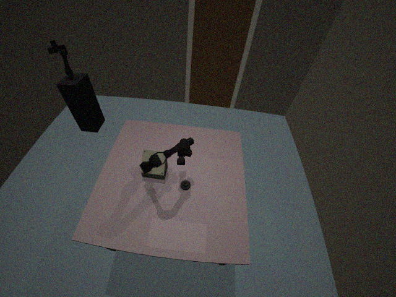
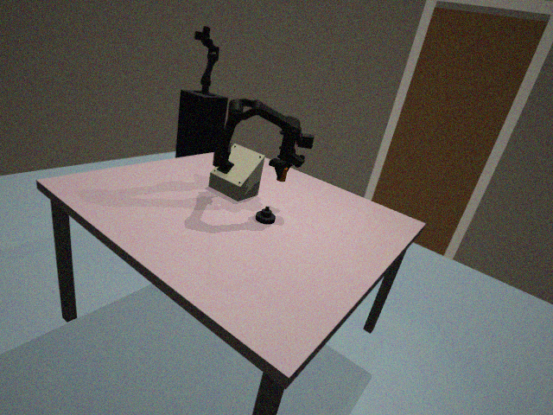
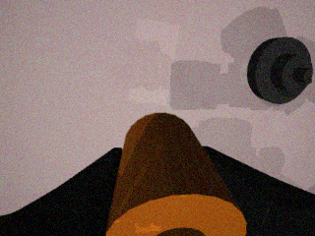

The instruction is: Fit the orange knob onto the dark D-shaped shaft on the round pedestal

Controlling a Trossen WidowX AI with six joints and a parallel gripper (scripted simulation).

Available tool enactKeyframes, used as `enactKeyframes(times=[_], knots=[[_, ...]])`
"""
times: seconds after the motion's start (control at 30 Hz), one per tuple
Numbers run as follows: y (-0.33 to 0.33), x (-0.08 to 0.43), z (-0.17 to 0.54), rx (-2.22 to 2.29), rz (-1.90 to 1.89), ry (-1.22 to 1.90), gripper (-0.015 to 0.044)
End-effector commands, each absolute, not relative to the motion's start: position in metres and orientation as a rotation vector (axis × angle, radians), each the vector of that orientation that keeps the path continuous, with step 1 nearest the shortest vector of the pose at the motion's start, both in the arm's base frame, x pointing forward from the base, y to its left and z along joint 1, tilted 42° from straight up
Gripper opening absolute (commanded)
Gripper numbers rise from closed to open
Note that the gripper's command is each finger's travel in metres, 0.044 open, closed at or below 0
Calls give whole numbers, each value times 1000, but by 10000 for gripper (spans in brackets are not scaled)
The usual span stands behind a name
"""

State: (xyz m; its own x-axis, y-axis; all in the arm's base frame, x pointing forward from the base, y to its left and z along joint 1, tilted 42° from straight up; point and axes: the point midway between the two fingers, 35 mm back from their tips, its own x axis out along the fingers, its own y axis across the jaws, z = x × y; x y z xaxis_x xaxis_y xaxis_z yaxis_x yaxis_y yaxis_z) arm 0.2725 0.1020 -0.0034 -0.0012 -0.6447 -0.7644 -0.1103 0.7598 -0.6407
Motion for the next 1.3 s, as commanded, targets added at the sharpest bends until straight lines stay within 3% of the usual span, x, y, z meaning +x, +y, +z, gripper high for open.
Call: enactKeyframes(times=[0.0,1.27], knots=[[93,281,4,-632,-457,1528,0],[-5,324,48,-637,-467,1522,0]])
